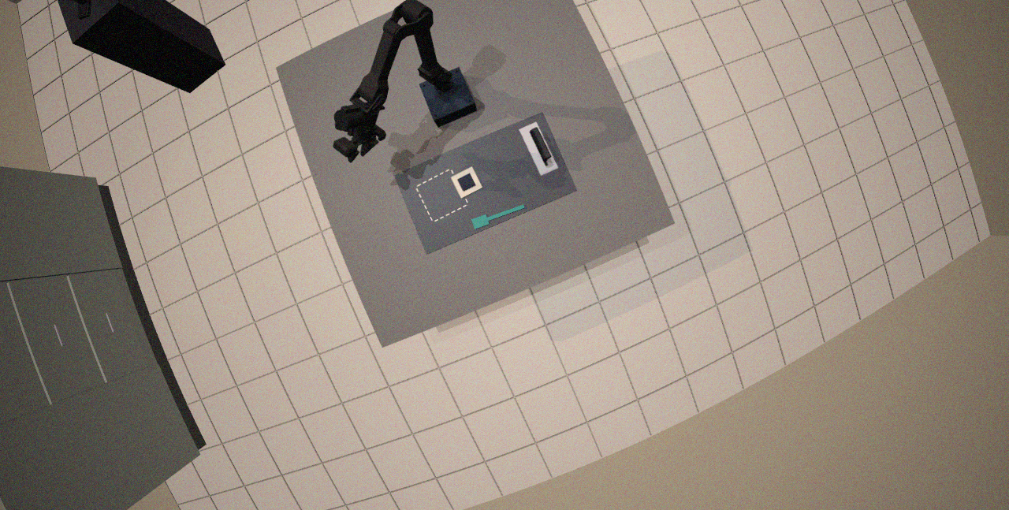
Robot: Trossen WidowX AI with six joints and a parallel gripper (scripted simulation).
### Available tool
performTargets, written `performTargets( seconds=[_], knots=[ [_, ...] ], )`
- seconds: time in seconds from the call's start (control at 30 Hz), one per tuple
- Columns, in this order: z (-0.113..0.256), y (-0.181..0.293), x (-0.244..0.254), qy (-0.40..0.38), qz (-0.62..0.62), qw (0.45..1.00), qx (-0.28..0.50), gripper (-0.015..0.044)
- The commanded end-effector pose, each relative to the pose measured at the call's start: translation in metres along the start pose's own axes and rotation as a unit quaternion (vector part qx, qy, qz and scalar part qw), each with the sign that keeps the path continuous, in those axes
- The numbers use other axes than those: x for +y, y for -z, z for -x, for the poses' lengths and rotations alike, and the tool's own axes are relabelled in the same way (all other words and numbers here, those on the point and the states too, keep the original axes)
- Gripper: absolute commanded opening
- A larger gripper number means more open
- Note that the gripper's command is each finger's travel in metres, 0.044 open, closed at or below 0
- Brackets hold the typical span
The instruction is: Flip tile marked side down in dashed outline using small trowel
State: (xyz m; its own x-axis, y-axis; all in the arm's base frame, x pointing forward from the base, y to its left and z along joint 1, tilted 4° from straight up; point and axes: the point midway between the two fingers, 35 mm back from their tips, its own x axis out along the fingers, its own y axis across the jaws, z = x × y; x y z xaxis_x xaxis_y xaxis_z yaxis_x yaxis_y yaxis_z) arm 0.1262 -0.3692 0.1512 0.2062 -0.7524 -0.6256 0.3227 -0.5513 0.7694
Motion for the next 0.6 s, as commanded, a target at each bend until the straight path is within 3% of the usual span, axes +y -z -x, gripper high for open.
performTargets(
  seconds=[0.0,0.57],
  knots=[
    [-0.002,0.028,0.0,0.014,0.048,0.998,0.03,0.027],
    [0.008,0.15,-0.007,0.052,0.246,0.957,0.144,0.027]
  ],
)
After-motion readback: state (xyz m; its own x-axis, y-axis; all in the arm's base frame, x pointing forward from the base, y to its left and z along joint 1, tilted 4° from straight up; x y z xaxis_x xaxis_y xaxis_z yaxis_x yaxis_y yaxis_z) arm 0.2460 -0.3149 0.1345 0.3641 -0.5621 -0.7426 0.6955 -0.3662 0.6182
